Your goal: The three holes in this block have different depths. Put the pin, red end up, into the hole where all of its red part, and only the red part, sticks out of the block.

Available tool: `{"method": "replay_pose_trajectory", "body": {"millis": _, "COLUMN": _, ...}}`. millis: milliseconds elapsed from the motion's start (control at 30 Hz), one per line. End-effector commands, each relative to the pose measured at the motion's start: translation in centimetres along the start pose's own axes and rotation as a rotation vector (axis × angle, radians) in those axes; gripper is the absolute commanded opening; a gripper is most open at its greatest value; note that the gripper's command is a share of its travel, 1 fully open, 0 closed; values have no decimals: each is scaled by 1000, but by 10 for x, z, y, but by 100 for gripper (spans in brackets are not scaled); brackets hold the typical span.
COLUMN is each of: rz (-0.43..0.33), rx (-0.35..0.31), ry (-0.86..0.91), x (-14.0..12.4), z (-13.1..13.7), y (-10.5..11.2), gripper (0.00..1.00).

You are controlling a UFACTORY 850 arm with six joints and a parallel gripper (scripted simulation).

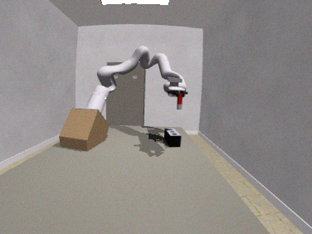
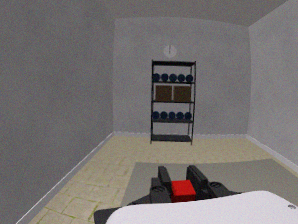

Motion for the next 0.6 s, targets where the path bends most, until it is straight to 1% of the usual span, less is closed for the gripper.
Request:
{"method": "replay_pose_trajectory", "body": {"millis": 0, "rz": 1, "rx": 1, "ry": -1, "x": 1, "z": 0, "y": 0, "gripper": 0}}
{"method": "replay_pose_trajectory", "body": {"millis": 333, "rz": 1, "rx": 1, "ry": -1, "x": 1, "z": 0, "y": 0, "gripper": 0}}
{"method": "replay_pose_trajectory", "body": {"millis": 367, "rz": 2, "rx": -2, "ry": -1, "x": -25, "z": -5, "y": 65, "gripper": 0}}
{"method": "replay_pose_trajectory", "body": {"millis": 433, "rz": 2, "rx": -2, "ry": -1, "x": -26, "z": -5, "y": 66, "gripper": 0}}
{"method": "replay_pose_trajectory", "body": {"millis": 500, "rz": 2, "rx": -2, "ry": -1, "x": -31, "z": -6, "y": 80, "gripper": 0}}
{"method": "replay_pose_trajectory", "body": {"millis": 567, "rz": 2, "rx": -2, "ry": -1, "x": -31, "z": -6, "y": 80, "gripper": 0}}
Point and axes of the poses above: the point where the finger pads meet when closed, its own y axis back along the fingers, its own z axis across the jaws, x = y × z, the point moved 9 cm from there along y, back along the fingers, and after that the axes turned 4 degrees about y, right-handed, at the moved point
